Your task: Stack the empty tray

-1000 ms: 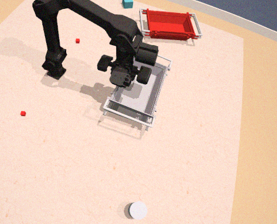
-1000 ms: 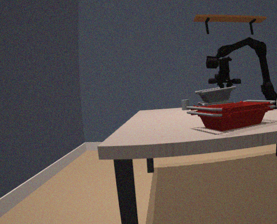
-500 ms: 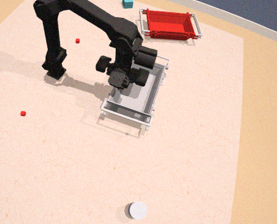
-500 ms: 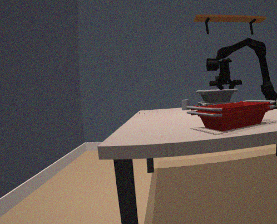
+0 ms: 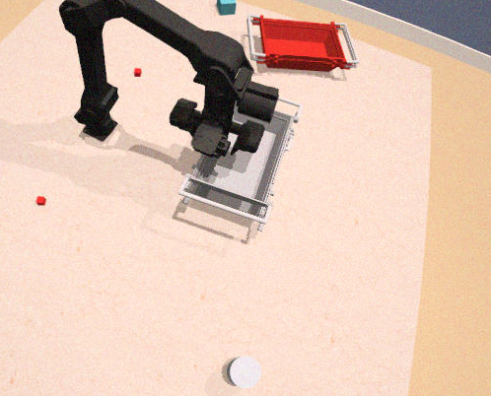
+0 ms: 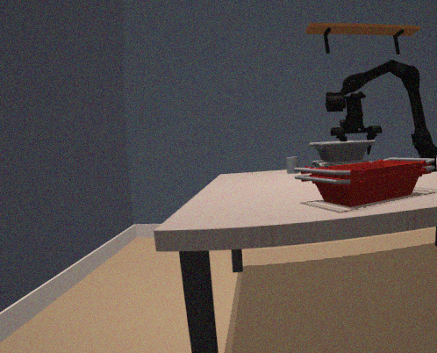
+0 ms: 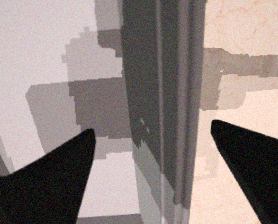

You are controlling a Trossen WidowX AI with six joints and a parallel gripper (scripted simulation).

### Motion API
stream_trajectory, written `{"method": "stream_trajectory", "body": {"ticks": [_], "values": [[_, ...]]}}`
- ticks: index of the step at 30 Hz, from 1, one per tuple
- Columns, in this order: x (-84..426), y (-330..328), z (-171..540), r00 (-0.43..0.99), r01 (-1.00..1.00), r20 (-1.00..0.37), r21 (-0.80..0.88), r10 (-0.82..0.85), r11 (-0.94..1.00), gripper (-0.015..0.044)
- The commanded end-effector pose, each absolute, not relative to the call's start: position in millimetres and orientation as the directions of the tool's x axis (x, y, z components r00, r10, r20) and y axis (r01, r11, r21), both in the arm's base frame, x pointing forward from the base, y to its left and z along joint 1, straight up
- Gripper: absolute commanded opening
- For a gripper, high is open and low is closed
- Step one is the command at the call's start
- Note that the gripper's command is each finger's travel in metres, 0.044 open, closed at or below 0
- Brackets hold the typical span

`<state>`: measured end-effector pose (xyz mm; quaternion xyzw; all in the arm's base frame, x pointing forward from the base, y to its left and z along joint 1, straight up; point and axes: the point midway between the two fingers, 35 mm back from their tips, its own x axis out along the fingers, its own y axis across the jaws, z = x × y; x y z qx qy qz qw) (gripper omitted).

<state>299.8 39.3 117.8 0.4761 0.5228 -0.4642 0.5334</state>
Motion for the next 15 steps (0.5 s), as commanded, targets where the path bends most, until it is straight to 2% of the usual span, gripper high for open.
{"method": "stream_trajectory", "body": {"ticks": [1,15], "values": [[299.8,39.2,117.5,0.023,0.993,-1.000,0.023,0.003,0.113,0.0440],[303.2,39.7,145.4,0.036,0.993,-0.999,0.036,0.004,0.115,0.0440]]}}
